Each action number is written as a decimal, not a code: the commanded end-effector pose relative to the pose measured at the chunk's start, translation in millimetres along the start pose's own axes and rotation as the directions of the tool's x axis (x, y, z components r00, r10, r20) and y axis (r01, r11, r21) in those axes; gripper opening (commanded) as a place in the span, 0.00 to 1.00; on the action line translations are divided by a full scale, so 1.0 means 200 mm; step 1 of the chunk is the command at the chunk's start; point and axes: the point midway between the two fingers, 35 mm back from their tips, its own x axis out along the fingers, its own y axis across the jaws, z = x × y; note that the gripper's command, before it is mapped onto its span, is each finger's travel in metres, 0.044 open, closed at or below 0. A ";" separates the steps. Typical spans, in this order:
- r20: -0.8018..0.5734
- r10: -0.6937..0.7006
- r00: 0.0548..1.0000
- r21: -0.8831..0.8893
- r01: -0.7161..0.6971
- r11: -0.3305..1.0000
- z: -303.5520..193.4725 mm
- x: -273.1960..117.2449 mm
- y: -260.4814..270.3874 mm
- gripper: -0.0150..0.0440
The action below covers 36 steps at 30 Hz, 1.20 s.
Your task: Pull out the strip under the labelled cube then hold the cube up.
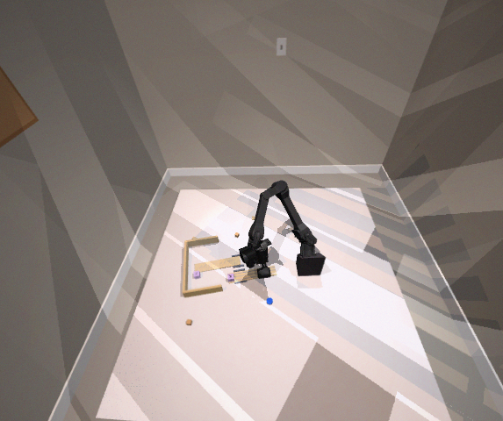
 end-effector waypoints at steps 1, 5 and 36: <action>0.000 -0.003 1.000 0.003 0.003 1.000 0.08 -0.01 0.01 0.97; 0.001 -0.003 1.000 0.003 0.003 1.000 0.15 -0.02 0.01 1.00; 0.005 -0.002 1.000 0.008 0.002 1.000 0.68 -0.09 0.07 1.00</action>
